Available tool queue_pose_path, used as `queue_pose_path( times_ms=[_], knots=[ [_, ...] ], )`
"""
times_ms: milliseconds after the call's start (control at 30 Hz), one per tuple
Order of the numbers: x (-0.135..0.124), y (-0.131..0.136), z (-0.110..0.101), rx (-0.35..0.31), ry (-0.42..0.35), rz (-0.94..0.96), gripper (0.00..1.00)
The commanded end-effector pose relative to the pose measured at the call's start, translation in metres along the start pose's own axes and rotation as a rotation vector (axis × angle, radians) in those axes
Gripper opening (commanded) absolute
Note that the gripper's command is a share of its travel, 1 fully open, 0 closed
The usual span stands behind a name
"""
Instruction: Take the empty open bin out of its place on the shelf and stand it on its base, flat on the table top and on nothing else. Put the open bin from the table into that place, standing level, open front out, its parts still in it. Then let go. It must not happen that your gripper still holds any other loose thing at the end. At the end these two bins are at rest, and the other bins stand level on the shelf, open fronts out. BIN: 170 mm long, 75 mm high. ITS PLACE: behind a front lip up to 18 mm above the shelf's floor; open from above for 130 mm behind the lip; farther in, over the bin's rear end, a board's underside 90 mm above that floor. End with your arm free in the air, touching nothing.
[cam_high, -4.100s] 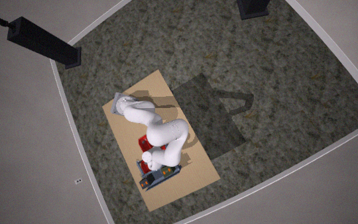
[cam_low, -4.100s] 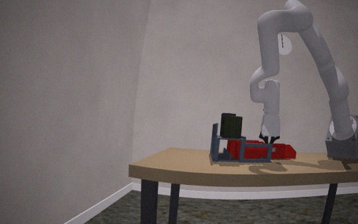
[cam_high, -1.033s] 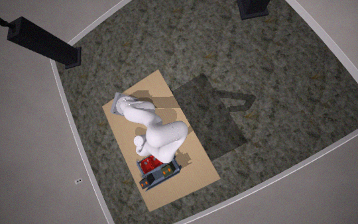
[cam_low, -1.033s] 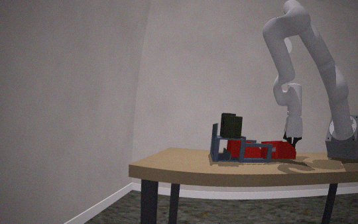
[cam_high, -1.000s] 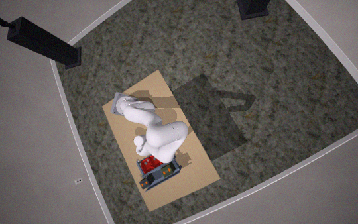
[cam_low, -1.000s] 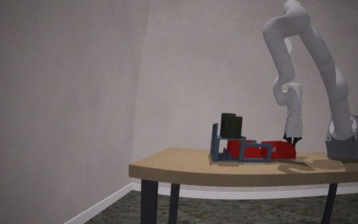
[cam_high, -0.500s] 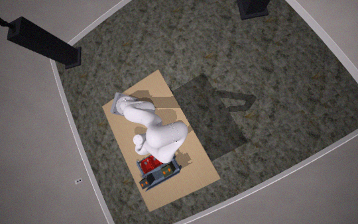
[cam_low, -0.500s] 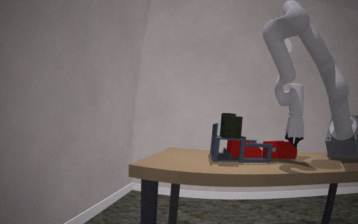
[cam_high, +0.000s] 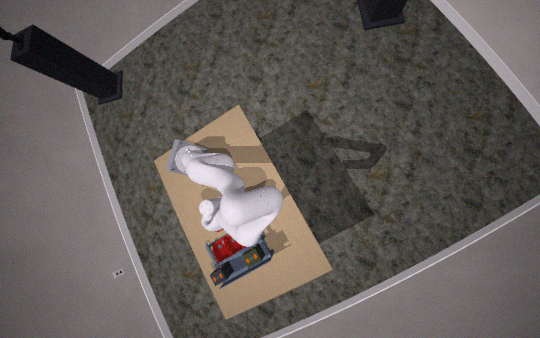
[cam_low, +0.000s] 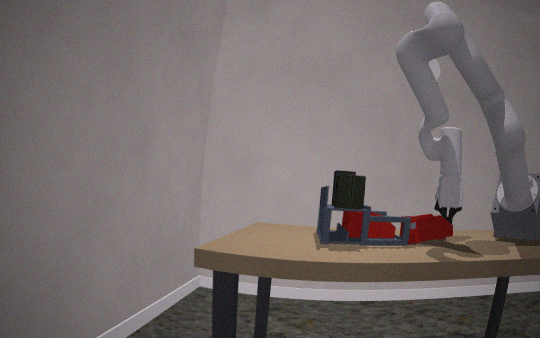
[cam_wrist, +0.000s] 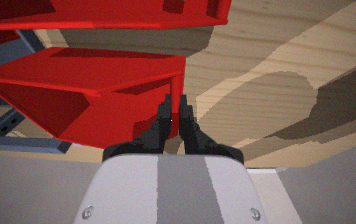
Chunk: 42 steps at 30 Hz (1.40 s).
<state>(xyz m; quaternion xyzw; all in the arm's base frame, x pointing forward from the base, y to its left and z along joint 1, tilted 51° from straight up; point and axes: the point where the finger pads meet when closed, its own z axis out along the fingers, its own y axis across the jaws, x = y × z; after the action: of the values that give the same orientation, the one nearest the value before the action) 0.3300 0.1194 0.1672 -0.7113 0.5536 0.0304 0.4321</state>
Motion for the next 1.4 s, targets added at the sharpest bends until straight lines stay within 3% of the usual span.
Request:
queue_pose_path(
  times_ms=[0,1367],
  knots=[
    [0.0,0.003,0.0,0.001,0.0,0.0,0.0],
    [0.0,0.006,0.01,0.001,0.0,0.0,0.0]
  ],
)
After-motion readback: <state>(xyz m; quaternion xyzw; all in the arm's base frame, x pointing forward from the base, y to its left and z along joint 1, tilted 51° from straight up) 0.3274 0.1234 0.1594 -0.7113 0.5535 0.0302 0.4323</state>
